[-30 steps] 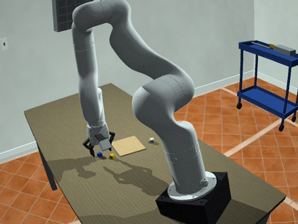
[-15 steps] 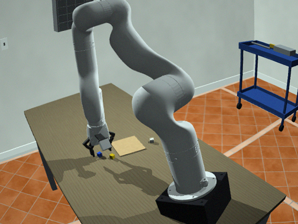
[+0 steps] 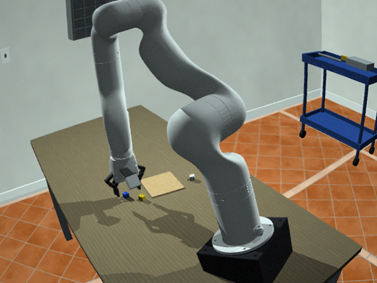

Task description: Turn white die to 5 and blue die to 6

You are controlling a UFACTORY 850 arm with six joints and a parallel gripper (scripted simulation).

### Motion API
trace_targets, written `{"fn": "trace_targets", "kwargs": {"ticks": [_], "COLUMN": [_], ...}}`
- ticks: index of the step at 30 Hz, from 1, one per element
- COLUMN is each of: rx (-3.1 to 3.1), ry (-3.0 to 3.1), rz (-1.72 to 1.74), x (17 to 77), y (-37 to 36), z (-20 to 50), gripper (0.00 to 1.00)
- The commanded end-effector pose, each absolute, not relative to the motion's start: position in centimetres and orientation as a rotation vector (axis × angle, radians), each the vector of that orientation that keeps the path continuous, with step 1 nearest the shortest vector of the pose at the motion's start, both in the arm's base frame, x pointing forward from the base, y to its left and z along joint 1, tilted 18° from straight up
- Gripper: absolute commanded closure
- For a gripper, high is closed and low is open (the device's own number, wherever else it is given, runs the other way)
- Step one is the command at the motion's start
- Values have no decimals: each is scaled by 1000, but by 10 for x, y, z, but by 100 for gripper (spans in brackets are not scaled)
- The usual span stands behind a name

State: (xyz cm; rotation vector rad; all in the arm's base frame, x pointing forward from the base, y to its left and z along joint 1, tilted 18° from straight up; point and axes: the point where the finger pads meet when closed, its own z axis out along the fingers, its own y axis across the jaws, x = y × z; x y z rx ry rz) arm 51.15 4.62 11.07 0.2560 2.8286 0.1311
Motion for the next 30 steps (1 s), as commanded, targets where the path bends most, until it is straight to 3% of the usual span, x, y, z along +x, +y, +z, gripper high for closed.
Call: {"fn": "trace_targets", "kwargs": {"ticks": [1, 30], "rx": [256, 256], "ry": [2833, 2833], "rz": [135, 135], "x": [512, 503], "y": [46, 44], "z": [113, 140], "gripper": [0, 0]}}
